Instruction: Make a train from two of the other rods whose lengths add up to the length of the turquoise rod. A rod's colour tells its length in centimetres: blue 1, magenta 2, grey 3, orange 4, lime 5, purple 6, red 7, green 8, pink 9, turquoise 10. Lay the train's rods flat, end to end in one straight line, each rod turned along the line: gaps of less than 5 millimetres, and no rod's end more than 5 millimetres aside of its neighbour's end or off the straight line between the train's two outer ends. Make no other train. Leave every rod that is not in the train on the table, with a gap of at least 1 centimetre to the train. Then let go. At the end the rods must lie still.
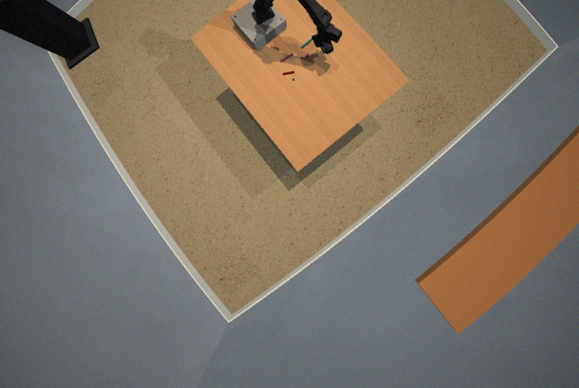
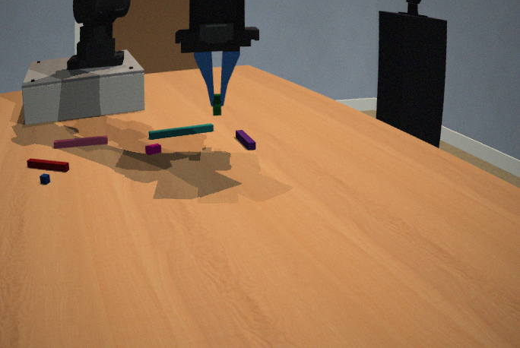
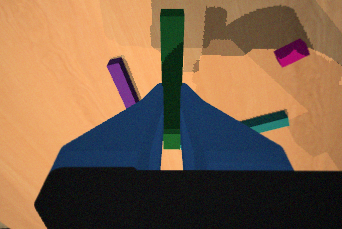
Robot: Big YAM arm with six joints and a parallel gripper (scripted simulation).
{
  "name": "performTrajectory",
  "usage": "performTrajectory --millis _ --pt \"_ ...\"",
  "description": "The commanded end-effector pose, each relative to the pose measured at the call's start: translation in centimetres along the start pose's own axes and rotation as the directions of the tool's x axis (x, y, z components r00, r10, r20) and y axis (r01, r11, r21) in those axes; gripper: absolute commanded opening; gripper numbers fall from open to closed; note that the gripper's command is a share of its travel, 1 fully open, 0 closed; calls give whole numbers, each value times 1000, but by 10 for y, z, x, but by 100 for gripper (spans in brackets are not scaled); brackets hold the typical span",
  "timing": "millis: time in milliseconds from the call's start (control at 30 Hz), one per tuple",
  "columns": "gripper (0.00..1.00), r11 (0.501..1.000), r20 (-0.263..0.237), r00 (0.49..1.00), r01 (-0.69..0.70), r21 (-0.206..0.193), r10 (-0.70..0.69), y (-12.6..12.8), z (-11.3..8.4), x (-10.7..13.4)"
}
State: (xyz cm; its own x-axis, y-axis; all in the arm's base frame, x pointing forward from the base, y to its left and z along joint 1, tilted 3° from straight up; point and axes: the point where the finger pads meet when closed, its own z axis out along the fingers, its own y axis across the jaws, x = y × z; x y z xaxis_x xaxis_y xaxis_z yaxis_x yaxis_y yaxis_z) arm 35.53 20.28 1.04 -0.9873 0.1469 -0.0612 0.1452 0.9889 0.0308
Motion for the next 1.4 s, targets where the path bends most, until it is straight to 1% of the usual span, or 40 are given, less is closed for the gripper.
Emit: performTrajectory --millis 0,100,167,200,233,267,433,467,533,567,600,667,733,767,833,867,900,1000,1033,1100,1133,1167,1200,1233,1333,1367 --pt "5 999 41 999 -2 -33 3 17 -41 -17" --pt "5 999 42 999 0 -34 2 17 -59 -17" --pt "5 999 42 999 -1 -34 2 17 -64 -17" --pt "5 1000 14 1000 -1 -12 1 15 -51 -14" --pt "5 1000 1 1000 -1 -1 1 10 -47 -8" --pt "5 1000 -26 1000 0 21 1 0 -36 5" --pt "5 1000 -19 1000 -1 15 1 2 -39 2" --pt "5 1000 -5 1000 -1 4 1 4 -42 -1" --pt "5 1000 0 1000 -1 0 1 5 -44 -2" --pt "5 1000 0 1000 -12 0 12 2 -44 -2" --pt "5 999 5 999 -42 -3 42 -5 -46 -5" --pt "5 989 16 989 -147 -14 147 -16 -50 -11" --pt "5 989 17 989 -147 -12 147 -17 -50 -11" --pt "5 972 19 972 -235 -17 236 -27 -50 -16" --pt "5 972 13 972 -235 -9 235 -28 -48 -14" --pt "5 972 -2 972 -235 8 235 -30 -39 -12" --pt "5 940 18 940 -340 -18 341 -41 -50 -19" --pt "5 940 17 940 -341 -14 341 -42 -50 -19" --pt "5 891 17 891 -453 -18 454 -57 -50 -23" --pt "5 891 16 891 -453 -12 453 -58 -50 -22" --pt "5 891 10 891 -453 -3 453 -59 -46 -21" --pt "5 899 -1 899 -437 10 437 -53 -40 -15" --pt "5 901 -4 901 -433 12 433 -52 -38 -14" --pt "5 826 14 826 -563 -20 563 -73 -49 -25" --pt "5 826 15 826 -563 -10 563 -74 -49 -24" --pt "5 826 7 826 -563 3 563 -75 -44 -22"
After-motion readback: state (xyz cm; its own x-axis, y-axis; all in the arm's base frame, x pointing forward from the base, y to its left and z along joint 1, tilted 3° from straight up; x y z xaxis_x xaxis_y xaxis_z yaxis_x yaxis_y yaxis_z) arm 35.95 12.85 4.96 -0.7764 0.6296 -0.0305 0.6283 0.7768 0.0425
